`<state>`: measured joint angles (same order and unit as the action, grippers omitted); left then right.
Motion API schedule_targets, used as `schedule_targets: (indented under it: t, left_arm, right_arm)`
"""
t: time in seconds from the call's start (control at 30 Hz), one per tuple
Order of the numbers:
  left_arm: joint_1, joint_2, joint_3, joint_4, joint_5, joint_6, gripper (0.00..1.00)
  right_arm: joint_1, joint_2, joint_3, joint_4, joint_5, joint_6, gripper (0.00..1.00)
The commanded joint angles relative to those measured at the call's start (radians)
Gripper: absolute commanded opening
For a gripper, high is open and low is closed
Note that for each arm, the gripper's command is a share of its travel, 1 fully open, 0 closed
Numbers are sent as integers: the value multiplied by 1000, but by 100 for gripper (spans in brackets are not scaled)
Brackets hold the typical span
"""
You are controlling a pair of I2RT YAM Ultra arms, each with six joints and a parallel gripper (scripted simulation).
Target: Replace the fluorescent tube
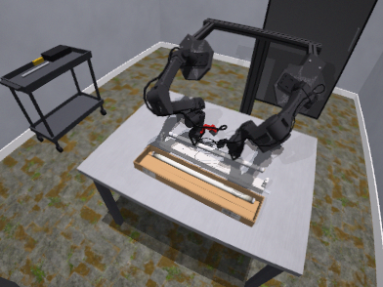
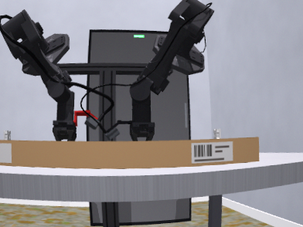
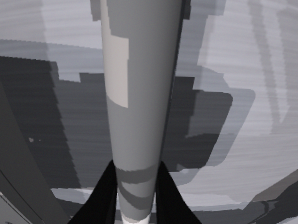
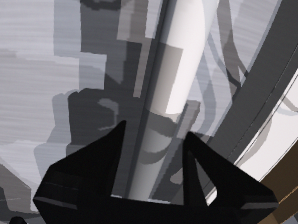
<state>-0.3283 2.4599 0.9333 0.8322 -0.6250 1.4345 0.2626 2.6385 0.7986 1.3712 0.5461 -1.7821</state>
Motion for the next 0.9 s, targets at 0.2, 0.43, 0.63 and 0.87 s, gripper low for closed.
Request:
schedule_targets:
  t: [0.2,0.43,0.63,0.87]
  left_arm:
    - [-23,4,-22,-6,20,10,11]
    - [-23,4,-22,-6,20,10,11]
    - [-23,4,-22,-6,20,10,11]
    - [-23,4,-22,-6,20,10,11]
  right_arm:
    - [15,36,-7,-21,-18,-2,49]
    - [33,-39,-57,41,21,23,49]
    - [78,-80,-134,63,57,47,49]
    - [127,-115,-220,91,103,77,49]
